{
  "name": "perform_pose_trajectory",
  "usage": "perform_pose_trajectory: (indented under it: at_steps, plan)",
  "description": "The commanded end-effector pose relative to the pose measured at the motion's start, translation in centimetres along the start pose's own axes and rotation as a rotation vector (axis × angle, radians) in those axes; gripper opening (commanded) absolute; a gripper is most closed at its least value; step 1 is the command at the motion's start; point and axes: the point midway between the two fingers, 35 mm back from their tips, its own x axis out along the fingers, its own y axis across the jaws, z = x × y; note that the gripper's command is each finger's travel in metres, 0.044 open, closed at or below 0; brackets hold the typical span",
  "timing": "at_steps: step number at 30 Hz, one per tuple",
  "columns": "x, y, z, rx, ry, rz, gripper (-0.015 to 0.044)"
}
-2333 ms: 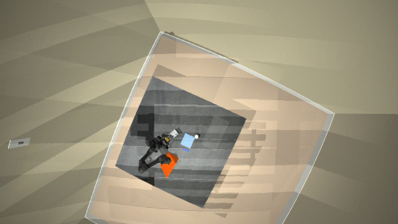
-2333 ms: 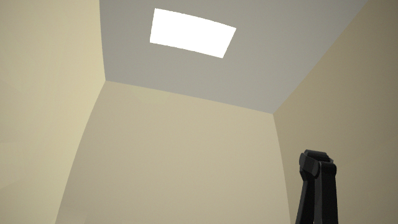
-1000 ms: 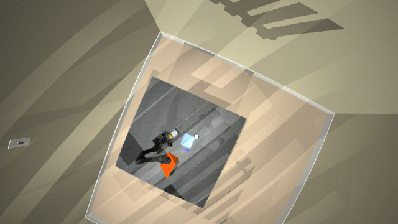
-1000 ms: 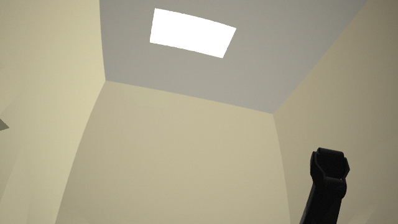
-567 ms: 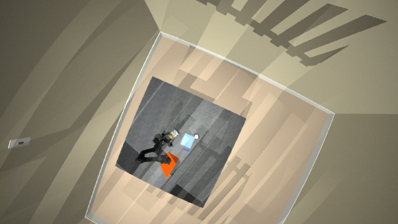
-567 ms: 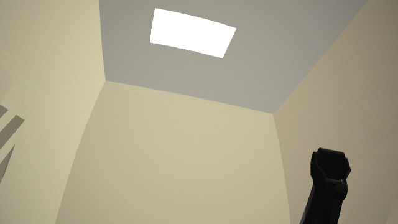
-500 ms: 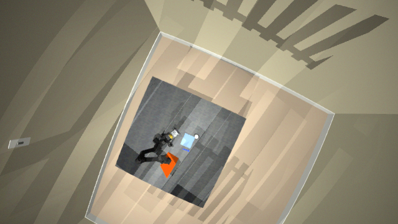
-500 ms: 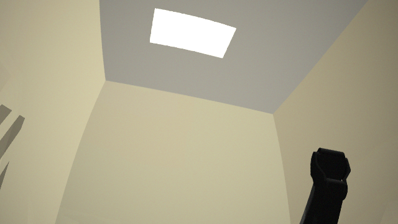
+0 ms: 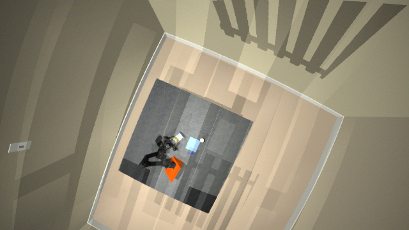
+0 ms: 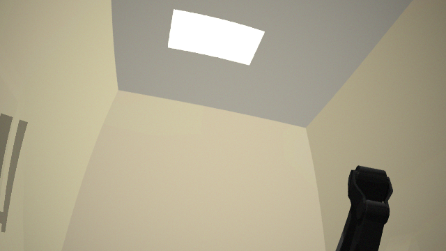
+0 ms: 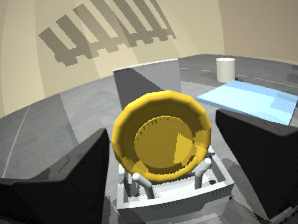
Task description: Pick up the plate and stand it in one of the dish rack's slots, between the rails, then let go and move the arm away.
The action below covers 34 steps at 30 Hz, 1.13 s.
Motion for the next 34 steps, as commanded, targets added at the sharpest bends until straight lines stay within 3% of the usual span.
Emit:
perform_pose_trajectory:
  at_steps: [1, 7, 21, 34]
  plan:
    - [0.0, 0.0, 0.0, -0.001, 0.000, 0.000, 0.0400]
    - [0.2, 0.3, 1.0, -0.003, 0.003, -0.008, 0.0400]
    - [0.6, 1.0, 11.5, -0.032, -0.007, -0.002, 0.0400]
    - [2.7, -0.5, 11.5, -0.308, 0.097, -0.134, 0.0400]
